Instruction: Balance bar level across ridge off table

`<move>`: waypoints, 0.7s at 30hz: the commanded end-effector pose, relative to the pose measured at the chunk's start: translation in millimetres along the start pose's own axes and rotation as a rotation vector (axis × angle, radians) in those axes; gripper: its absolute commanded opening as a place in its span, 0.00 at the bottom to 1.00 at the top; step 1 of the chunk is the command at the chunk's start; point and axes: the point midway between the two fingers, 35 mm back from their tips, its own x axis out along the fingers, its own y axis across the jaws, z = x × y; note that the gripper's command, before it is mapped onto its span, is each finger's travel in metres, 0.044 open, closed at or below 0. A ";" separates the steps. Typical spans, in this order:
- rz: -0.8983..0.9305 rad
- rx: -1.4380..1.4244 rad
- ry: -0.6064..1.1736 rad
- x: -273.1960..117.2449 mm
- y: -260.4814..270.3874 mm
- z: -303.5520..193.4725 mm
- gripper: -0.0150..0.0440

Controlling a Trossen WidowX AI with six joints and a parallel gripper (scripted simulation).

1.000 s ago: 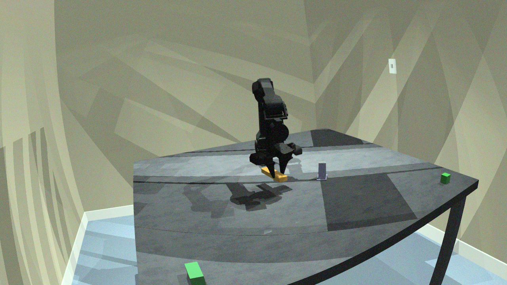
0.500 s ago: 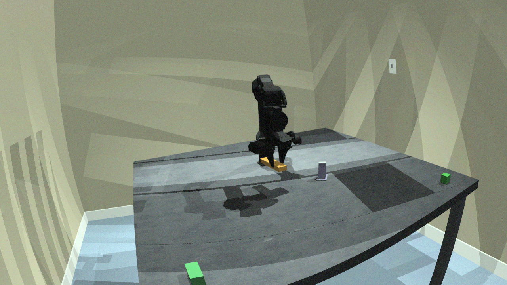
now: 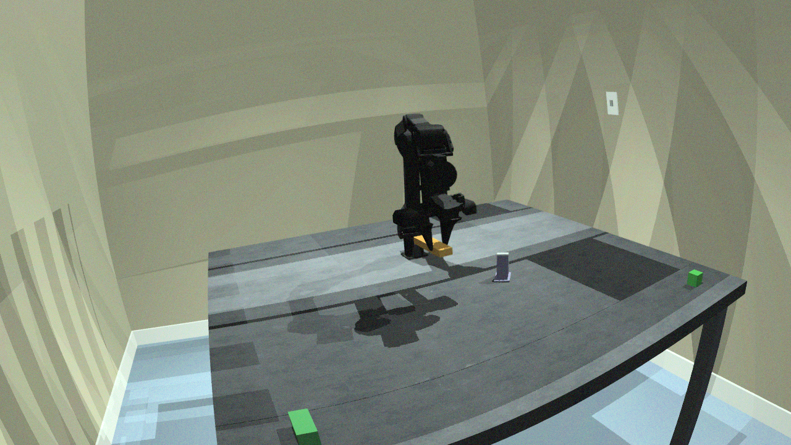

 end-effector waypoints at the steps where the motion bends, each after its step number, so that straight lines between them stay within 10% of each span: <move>1: -0.003 0.041 -0.002 -1.3 11.1 5.5 0.25; 21: 0.004 0.323 -0.003 -2.7 84.1 24.0 0.25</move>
